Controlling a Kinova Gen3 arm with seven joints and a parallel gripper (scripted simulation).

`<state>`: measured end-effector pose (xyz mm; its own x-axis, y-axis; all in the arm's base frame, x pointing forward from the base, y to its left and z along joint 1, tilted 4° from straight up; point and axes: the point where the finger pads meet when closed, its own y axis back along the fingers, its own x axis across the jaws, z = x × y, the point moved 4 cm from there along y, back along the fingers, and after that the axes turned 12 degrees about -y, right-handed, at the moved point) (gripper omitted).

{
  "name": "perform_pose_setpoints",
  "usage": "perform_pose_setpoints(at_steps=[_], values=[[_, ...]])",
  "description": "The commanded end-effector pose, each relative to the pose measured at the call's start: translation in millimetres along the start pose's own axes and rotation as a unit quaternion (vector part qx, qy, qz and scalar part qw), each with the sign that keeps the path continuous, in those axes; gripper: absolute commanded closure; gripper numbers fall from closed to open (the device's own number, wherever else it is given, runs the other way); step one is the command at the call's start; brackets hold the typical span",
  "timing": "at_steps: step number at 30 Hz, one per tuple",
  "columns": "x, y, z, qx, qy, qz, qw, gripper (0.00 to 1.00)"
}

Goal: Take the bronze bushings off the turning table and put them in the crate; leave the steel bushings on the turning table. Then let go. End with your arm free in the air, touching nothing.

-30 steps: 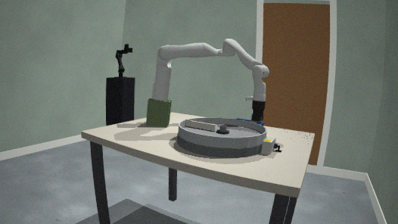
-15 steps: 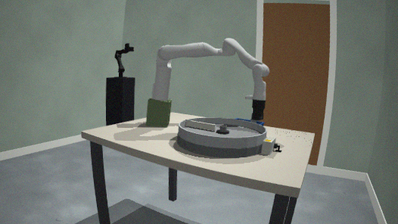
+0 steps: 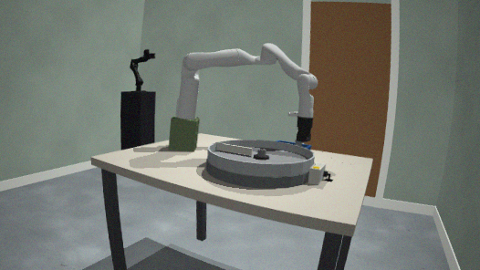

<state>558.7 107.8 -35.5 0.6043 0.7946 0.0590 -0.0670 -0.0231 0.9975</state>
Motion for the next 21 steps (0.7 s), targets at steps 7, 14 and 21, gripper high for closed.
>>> perform_pose_setpoints(at_steps=[7, 14, 21], values=[[1.4, 1.9, 0.3, -0.001, 0.0, 0.002, 1.0, 0.58], [1.6, 7.7, 0.2, -0.001, 0.0, 0.002, 1.0, 0.58], [1.6, 7.7, 0.2, -0.001, 0.0, 0.002, 1.0, 0.58]])
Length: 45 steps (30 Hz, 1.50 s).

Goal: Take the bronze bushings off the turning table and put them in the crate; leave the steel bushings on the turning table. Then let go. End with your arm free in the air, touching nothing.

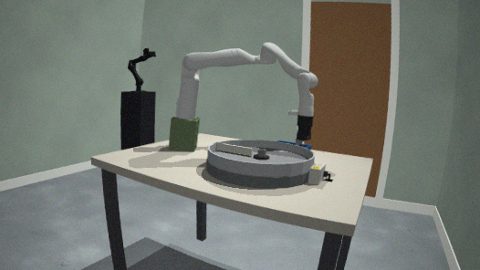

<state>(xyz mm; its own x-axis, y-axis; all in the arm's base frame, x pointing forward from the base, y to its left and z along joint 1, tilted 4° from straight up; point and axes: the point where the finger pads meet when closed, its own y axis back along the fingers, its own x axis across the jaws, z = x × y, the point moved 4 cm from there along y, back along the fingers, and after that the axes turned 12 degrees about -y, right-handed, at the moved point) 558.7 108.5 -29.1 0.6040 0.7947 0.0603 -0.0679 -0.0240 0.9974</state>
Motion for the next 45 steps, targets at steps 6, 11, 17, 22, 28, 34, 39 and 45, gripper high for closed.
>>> perform_pose_setpoints(at_steps=[6, 11, 17, 22, 28, 34, 39, 45], values=[[0.8, 2.4, 0.4, -0.001, 0.0, 0.001, 1.0, 0.58], [1.0, 7.0, 0.3, -0.001, 0.0, 0.001, 1.0, 0.58], [1.0, 7.0, 0.3, -0.001, 0.0, 0.001, 1.0, 0.58], [1.0, 7.0, 0.3, -0.001, 0.0, 0.001, 1.0, 0.58], [1.3, 12.8, 0.2, -0.001, 0.0, 0.001, 1.0, 0.58], [1.3, 12.8, 0.2, -0.001, 0.0, 0.001, 1.0, 0.58], [1.3, 12.8, 0.2, -0.001, 0.0, 0.001, 1.0, 0.58], [1.2, 64.3, 0.2, -0.001, 0.0, 0.001, 1.0, 0.58]])
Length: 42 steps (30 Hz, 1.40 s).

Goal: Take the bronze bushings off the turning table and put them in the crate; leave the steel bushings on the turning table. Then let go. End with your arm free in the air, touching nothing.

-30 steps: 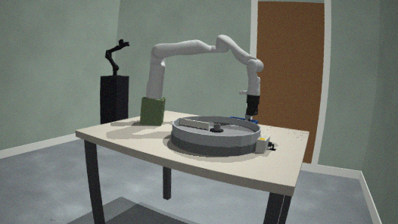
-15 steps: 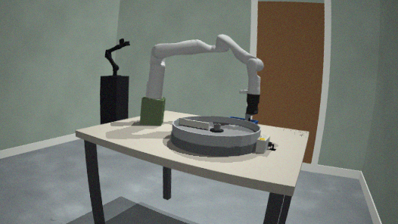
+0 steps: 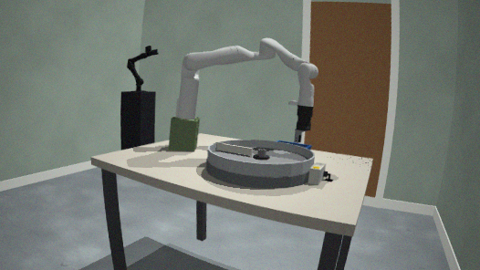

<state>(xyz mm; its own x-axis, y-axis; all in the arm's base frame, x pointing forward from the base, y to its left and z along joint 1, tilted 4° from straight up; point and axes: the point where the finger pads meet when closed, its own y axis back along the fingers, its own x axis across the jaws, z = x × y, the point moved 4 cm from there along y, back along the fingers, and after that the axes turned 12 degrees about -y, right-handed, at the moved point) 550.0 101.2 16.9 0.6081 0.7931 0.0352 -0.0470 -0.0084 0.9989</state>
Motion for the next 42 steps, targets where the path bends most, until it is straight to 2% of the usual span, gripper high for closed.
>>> perform_pose_setpoints(at_steps=[1, 11, 16, 42], values=[[9.1, 17.9, 0.7, -0.004, 0.002, 0.014, 1.0, 0.58], [9.1, 17.9, 0.7, -0.004, 0.002, 0.014, 1.0, 0.58], [7.5, 69.2, 0.4, -0.004, 0.002, 0.013, 1.0, 0.58], [7.3, 69.0, 0.5, -0.004, 0.002, 0.013, 1.0, 0.58]])
